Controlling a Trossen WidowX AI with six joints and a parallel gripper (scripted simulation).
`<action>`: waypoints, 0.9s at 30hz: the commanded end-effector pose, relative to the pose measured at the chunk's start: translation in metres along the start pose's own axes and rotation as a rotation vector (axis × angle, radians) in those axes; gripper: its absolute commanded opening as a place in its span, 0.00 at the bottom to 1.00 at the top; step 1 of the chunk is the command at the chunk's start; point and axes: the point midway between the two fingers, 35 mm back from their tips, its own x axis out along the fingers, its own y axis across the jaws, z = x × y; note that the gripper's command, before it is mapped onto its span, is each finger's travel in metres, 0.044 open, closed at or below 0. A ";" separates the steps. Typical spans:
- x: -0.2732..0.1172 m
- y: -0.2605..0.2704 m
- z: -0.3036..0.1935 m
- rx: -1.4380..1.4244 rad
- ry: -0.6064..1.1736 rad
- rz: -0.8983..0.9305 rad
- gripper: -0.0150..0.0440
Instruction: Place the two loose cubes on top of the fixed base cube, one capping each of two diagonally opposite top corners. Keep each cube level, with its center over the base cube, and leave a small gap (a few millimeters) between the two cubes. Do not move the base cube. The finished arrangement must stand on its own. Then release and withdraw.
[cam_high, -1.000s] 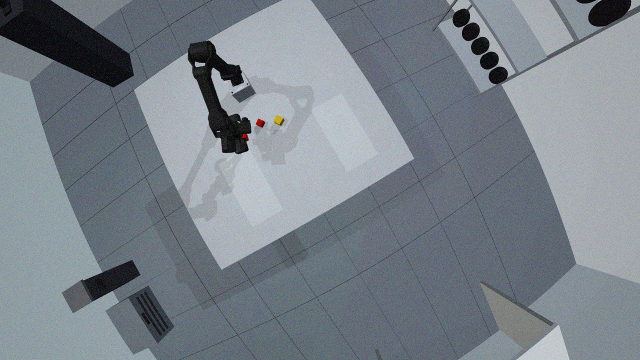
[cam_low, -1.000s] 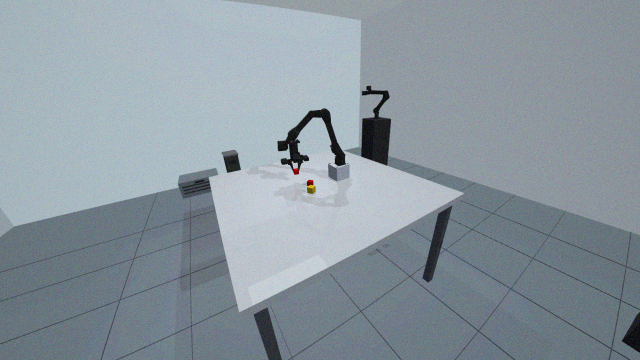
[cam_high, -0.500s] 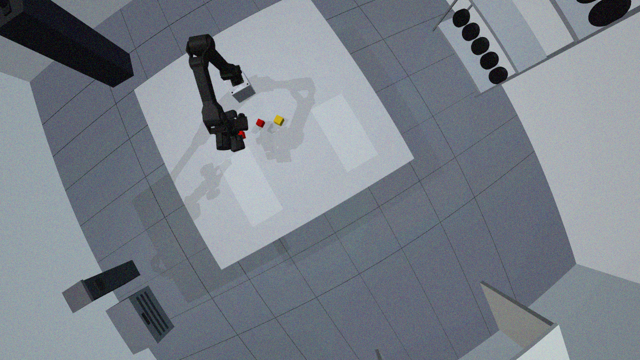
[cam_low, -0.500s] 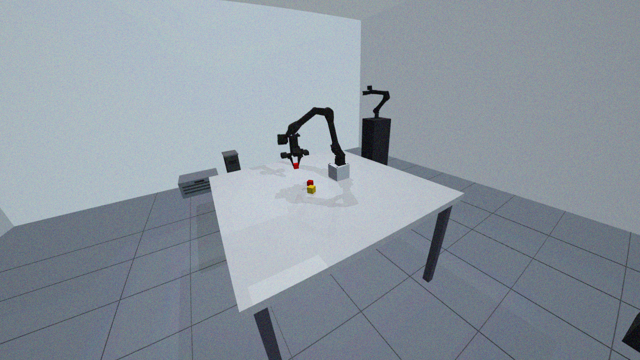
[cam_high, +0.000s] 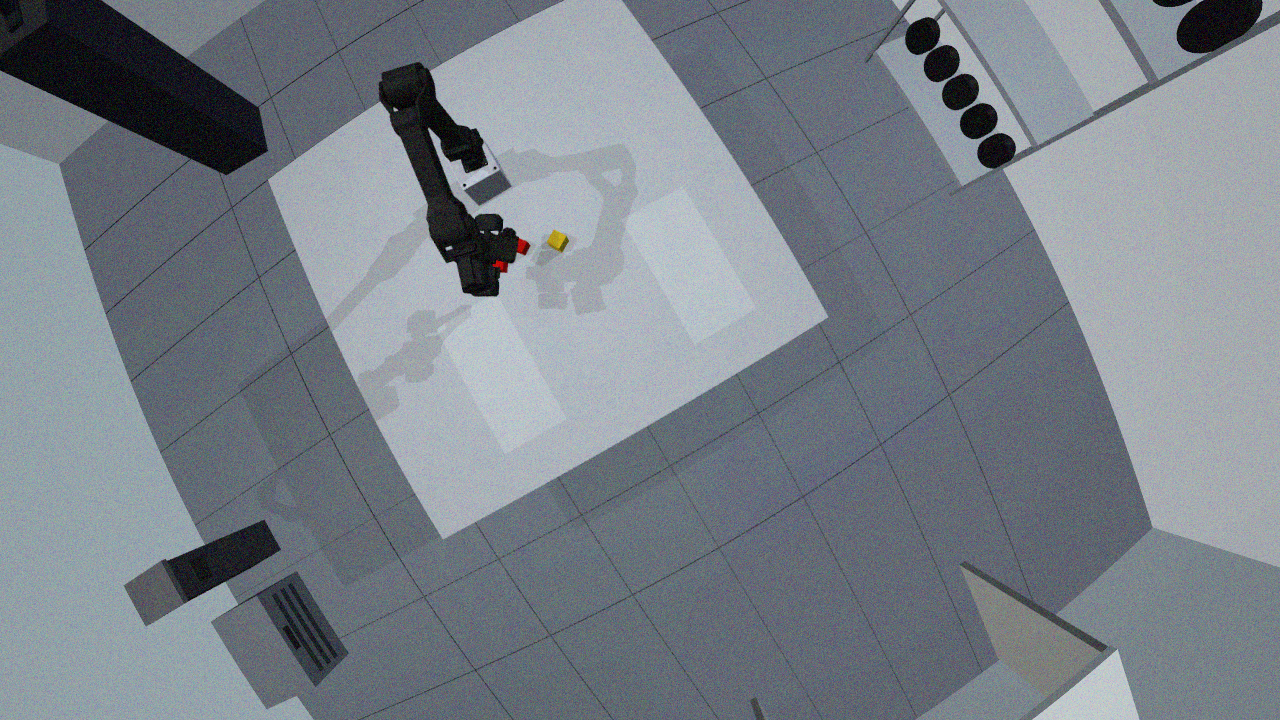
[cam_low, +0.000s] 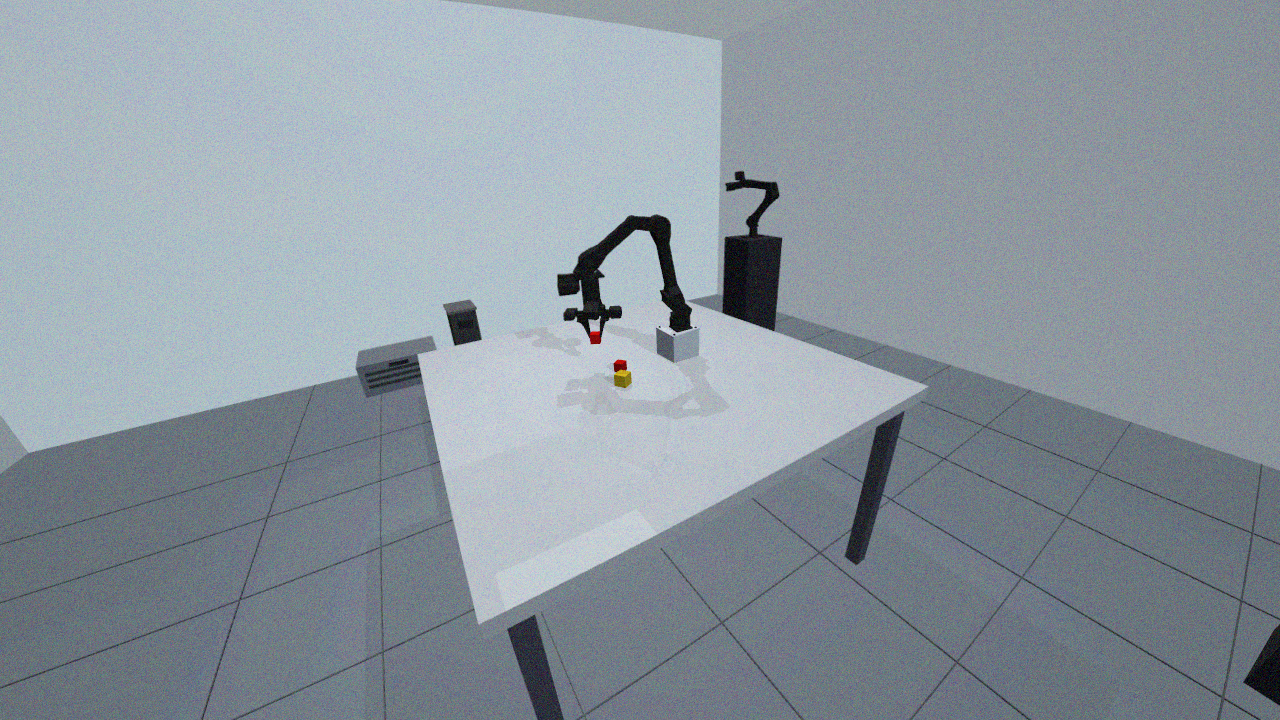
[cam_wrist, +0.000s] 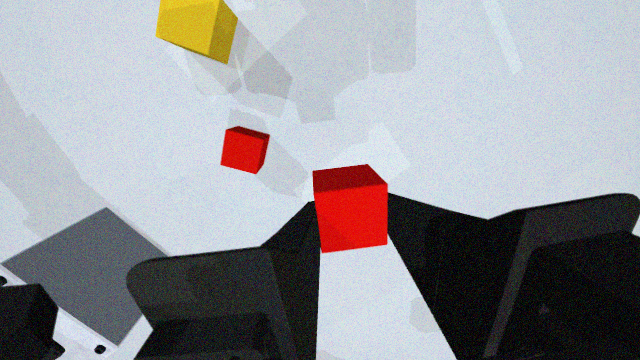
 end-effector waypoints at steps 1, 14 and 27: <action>0.002 0.006 0.009 0.075 0.002 -0.001 0.43; 0.010 0.029 0.044 0.371 0.000 0.001 0.43; 0.017 0.056 0.075 0.666 -0.002 0.004 0.43</action>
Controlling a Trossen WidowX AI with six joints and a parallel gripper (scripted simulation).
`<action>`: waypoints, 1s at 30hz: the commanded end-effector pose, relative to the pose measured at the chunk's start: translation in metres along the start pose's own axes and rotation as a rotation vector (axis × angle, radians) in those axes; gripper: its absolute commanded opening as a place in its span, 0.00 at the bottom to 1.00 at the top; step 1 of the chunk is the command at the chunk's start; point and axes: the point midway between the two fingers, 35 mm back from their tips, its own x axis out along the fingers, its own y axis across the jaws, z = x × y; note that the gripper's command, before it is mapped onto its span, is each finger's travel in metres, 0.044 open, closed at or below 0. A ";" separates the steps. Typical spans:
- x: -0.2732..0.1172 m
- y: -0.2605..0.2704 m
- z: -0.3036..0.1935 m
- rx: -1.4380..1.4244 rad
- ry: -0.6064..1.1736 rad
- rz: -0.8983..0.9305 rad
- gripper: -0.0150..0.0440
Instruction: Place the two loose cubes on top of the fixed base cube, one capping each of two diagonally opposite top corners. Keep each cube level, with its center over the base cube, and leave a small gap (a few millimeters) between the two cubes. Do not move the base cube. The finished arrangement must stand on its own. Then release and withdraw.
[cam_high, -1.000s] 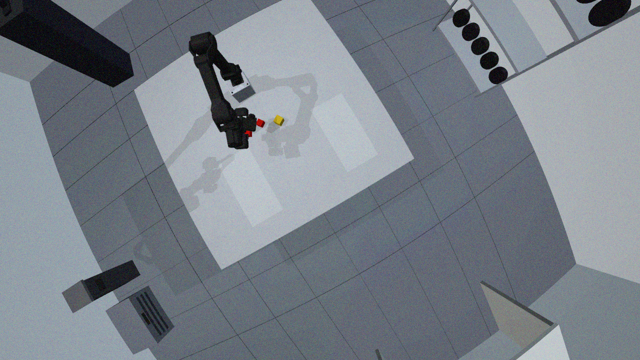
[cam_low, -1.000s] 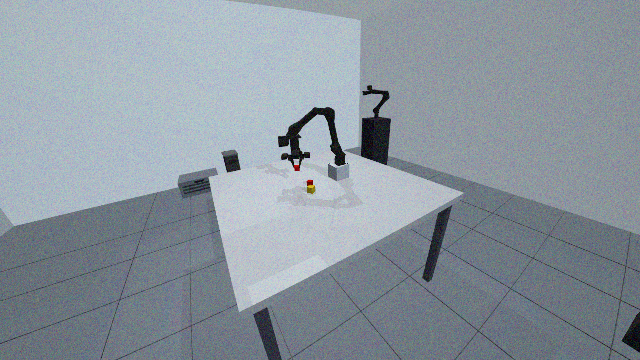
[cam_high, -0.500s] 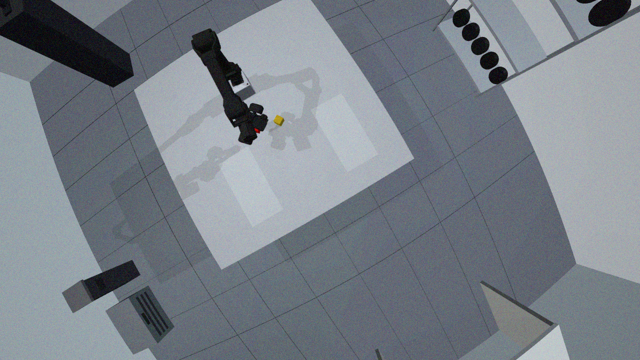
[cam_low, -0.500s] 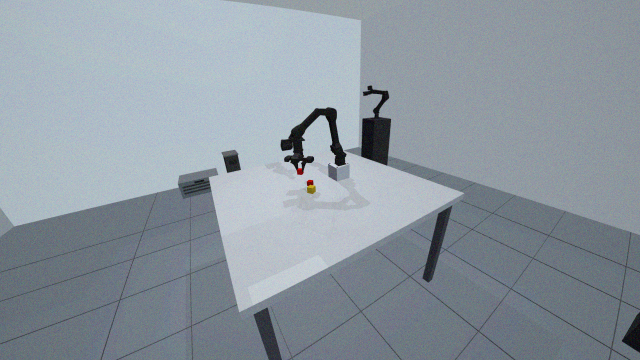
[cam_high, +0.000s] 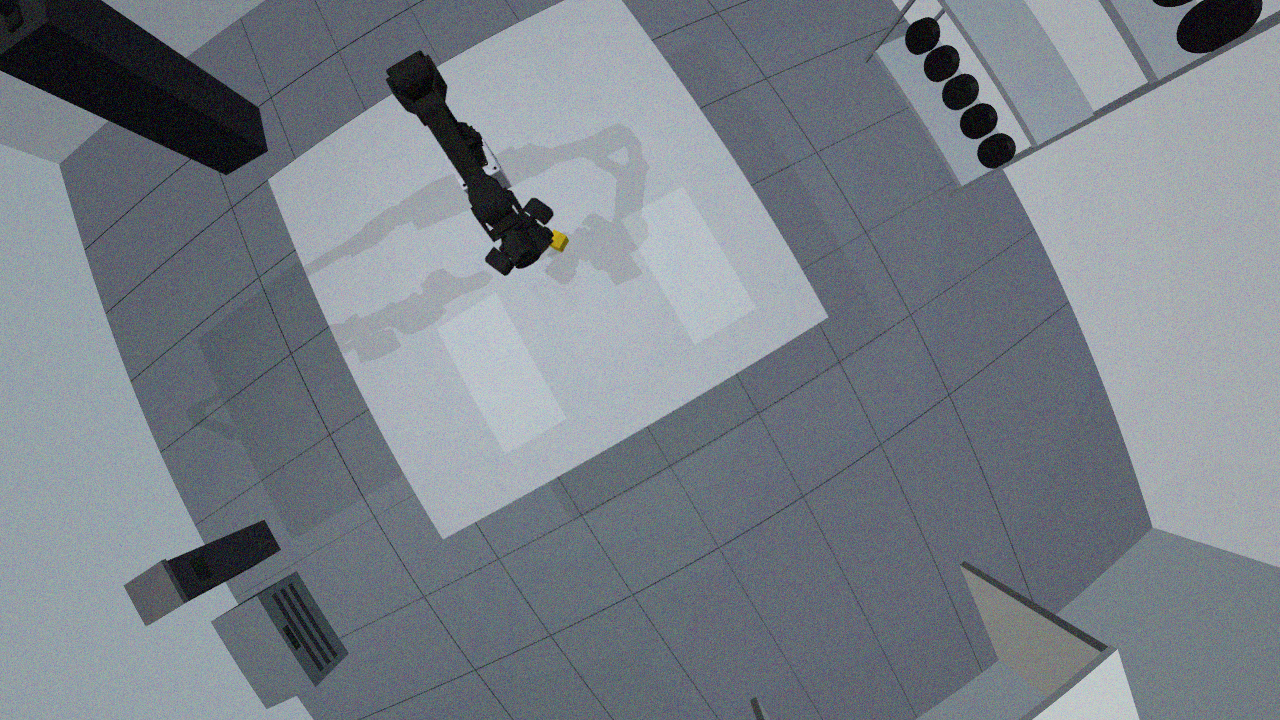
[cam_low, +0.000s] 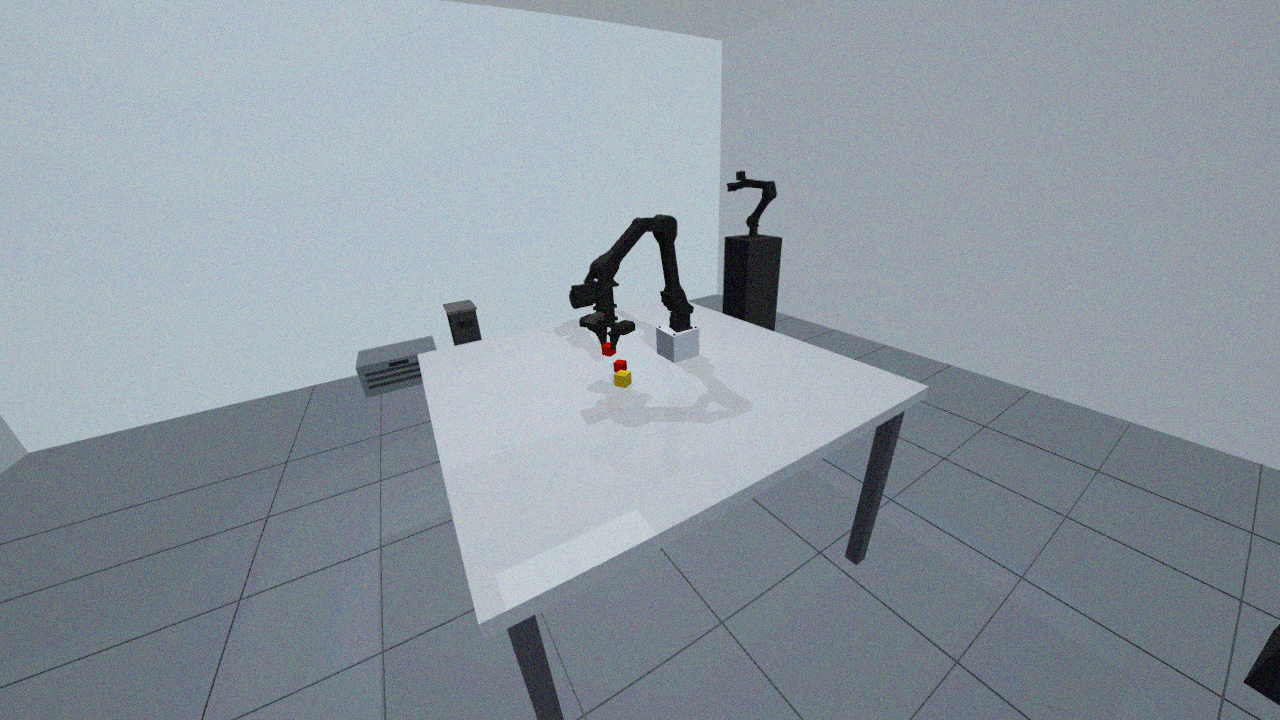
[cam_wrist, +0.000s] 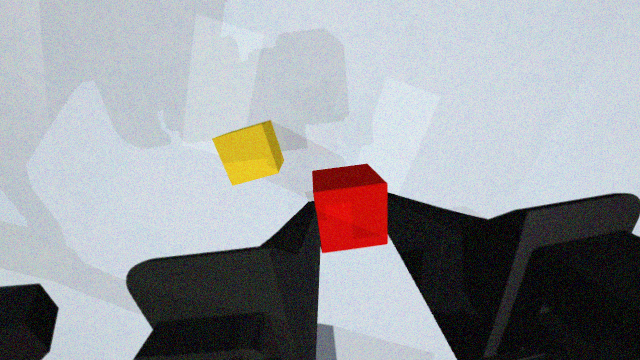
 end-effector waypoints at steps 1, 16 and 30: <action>0.002 0.011 0.001 0.076 0.000 -0.002 0.43; 0.010 0.057 0.004 0.417 -0.003 0.003 0.43; 0.014 0.082 0.002 0.611 -0.004 0.007 0.43</action>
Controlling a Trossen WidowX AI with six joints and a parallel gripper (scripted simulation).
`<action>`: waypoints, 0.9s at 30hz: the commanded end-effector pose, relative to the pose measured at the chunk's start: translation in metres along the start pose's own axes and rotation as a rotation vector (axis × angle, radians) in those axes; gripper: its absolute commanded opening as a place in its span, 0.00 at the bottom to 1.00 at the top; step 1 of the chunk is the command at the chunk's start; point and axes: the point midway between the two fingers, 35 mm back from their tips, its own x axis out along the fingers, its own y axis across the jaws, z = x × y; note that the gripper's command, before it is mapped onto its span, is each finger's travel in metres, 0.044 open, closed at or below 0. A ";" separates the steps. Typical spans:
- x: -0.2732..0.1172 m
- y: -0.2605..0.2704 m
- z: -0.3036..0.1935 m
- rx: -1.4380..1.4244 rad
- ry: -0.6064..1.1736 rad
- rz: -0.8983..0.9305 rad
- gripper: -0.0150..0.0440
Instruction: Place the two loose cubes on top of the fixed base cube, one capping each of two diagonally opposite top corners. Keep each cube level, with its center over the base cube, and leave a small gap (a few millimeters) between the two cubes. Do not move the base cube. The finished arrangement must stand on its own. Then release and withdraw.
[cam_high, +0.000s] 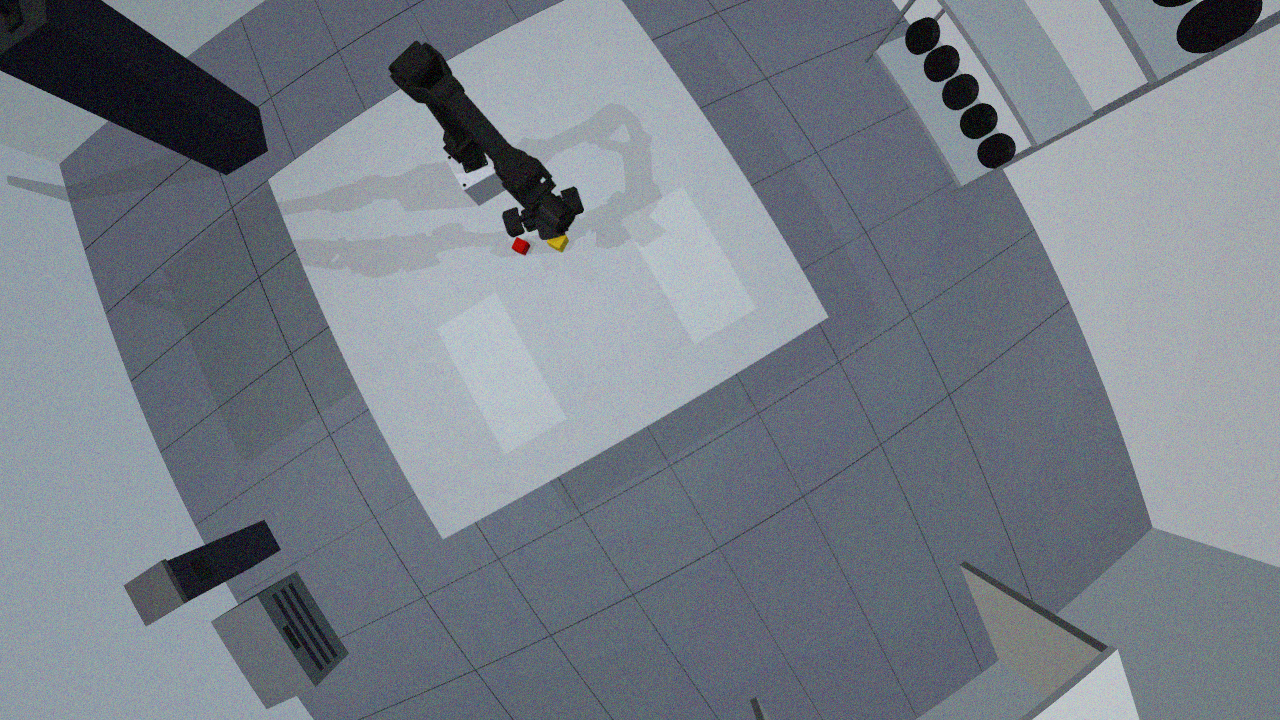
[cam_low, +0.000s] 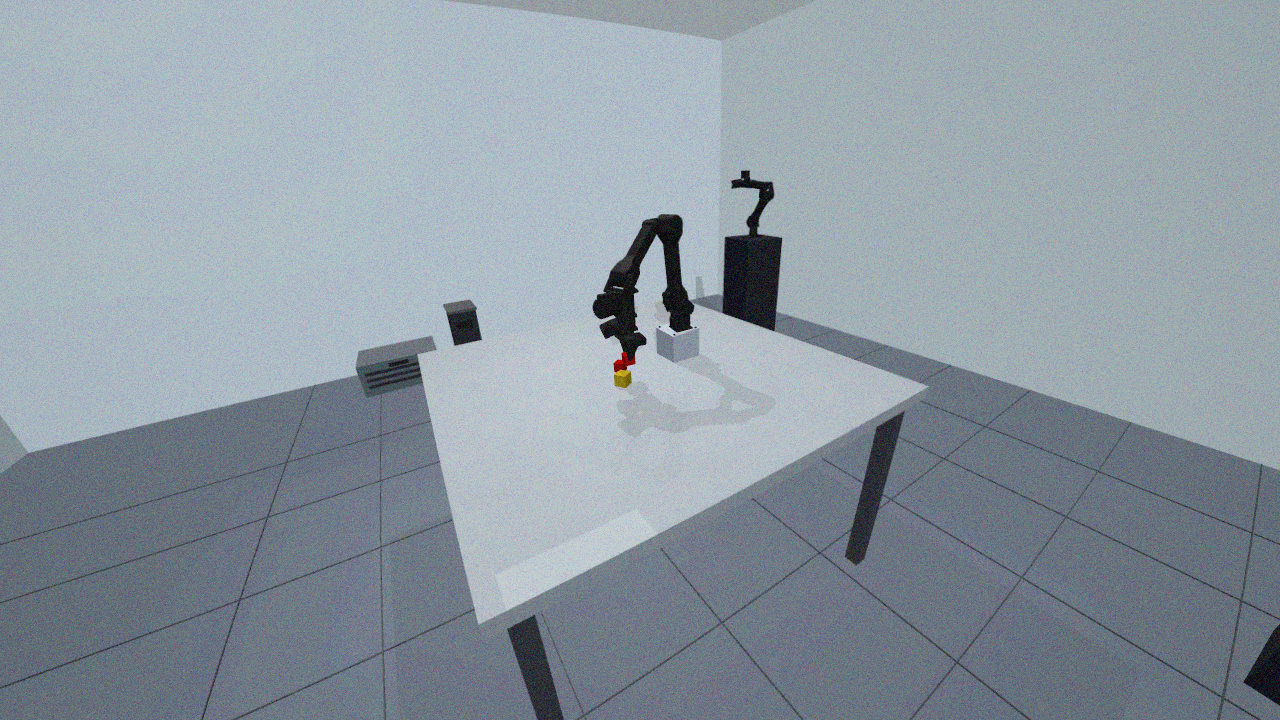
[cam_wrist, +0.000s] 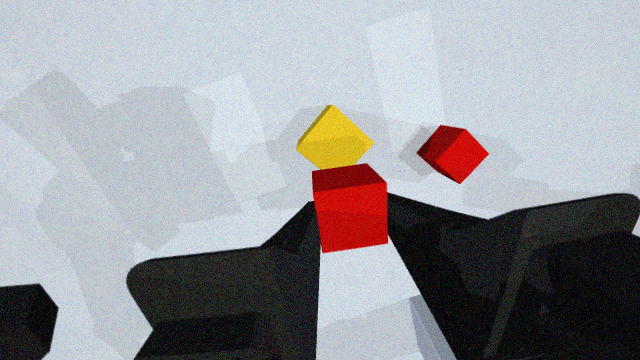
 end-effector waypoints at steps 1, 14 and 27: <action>0.000 0.000 -0.001 0.011 -0.002 -0.002 0.43; 0.016 0.000 0.000 0.018 -0.002 -0.002 0.43; 0.026 0.000 0.000 0.022 -0.002 -0.002 0.43</action>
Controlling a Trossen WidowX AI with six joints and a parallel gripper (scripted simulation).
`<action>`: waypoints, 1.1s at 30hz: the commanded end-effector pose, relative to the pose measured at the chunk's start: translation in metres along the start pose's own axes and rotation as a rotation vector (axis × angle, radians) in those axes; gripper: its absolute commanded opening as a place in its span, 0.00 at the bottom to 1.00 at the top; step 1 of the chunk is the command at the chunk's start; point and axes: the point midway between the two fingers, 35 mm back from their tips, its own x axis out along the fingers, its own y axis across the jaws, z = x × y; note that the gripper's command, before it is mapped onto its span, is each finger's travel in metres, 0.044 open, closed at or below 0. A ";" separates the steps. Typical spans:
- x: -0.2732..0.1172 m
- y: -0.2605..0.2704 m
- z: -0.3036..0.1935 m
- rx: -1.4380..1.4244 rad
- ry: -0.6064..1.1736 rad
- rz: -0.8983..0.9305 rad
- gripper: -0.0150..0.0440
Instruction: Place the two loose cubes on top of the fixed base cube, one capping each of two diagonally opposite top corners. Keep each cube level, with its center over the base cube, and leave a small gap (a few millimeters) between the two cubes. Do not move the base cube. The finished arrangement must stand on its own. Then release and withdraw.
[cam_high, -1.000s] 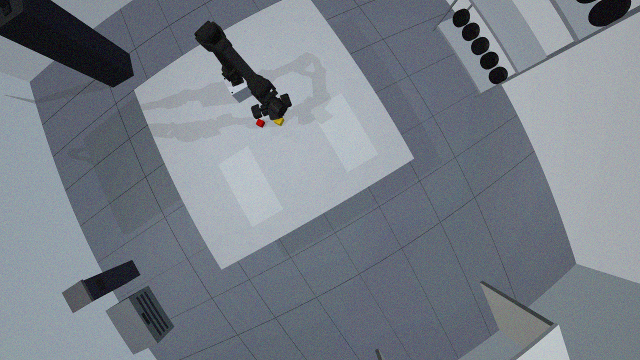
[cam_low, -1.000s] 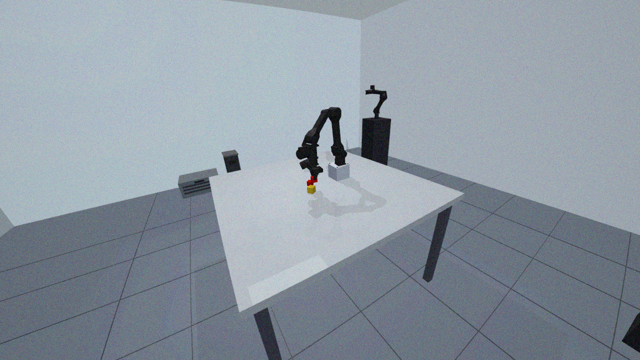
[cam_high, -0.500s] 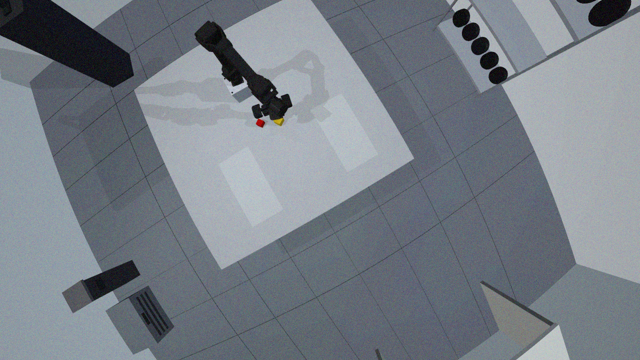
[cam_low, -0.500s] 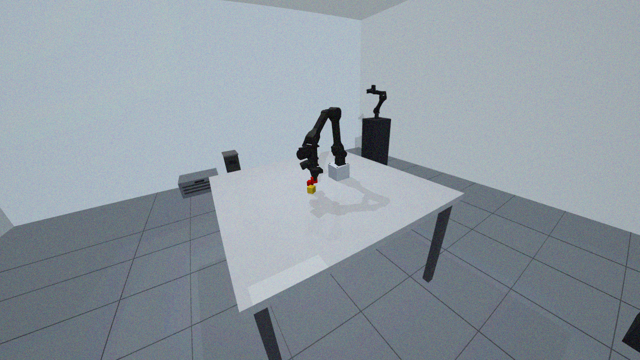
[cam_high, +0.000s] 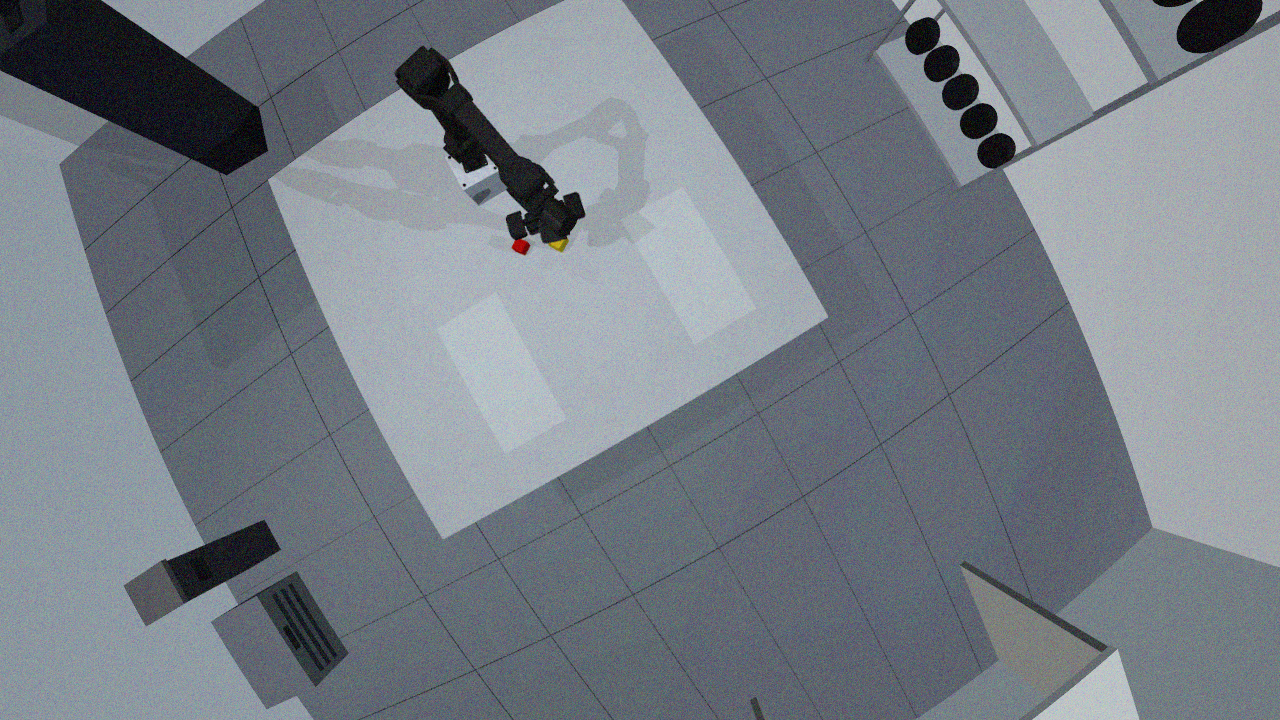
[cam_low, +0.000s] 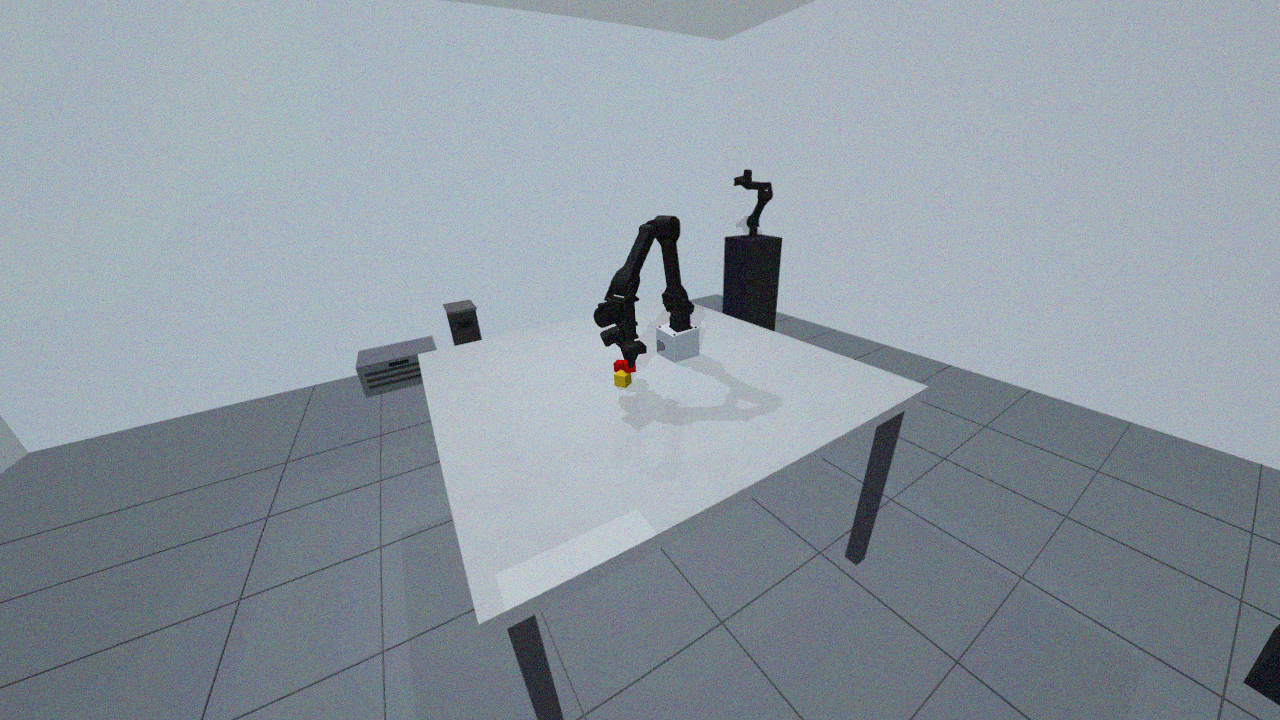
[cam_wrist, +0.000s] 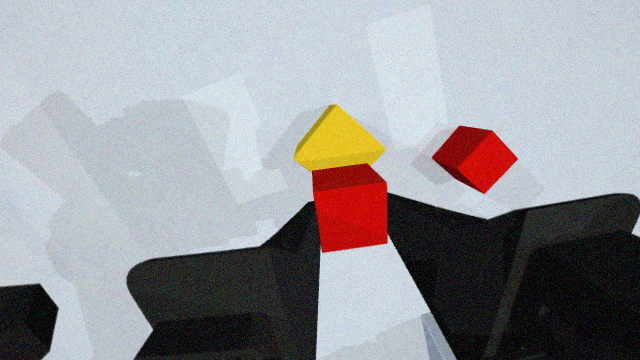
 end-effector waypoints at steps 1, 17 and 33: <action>0.001 -0.001 0.000 0.004 -0.001 -0.003 0.43; 0.002 -0.001 0.000 -0.001 -0.001 -0.003 0.48; -0.013 0.000 0.000 0.000 0.001 0.000 0.60</action>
